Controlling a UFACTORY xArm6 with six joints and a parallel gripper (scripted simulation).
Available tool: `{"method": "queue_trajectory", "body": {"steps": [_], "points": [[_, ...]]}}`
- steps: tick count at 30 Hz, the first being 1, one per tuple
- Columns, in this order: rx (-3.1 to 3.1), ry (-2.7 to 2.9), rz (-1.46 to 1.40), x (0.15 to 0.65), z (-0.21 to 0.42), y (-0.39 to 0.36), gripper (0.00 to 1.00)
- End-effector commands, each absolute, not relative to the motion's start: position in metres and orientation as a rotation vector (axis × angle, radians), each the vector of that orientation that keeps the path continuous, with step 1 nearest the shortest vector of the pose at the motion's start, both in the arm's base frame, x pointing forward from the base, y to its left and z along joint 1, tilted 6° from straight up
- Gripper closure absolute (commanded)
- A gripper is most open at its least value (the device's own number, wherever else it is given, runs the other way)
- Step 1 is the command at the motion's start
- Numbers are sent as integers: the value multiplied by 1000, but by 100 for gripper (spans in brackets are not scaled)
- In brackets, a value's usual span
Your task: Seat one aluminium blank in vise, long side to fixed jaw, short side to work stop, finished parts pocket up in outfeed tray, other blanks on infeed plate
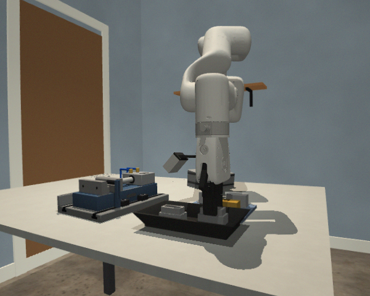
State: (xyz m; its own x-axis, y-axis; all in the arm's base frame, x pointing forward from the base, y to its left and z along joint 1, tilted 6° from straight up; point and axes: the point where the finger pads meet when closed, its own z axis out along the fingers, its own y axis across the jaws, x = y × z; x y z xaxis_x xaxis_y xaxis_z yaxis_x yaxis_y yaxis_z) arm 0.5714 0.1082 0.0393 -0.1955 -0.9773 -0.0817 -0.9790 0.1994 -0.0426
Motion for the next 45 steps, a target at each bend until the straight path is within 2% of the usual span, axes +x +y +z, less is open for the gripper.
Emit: {"method": "queue_trajectory", "body": {"steps": [1,35,36,45], "points": [[-1930,2358,25,573,39,109,100],[-1930,2358,25,574,33,109,100],[-1930,2358,25,574,33,109,31],[-1930,2358,25,574,33,109,31]]}}
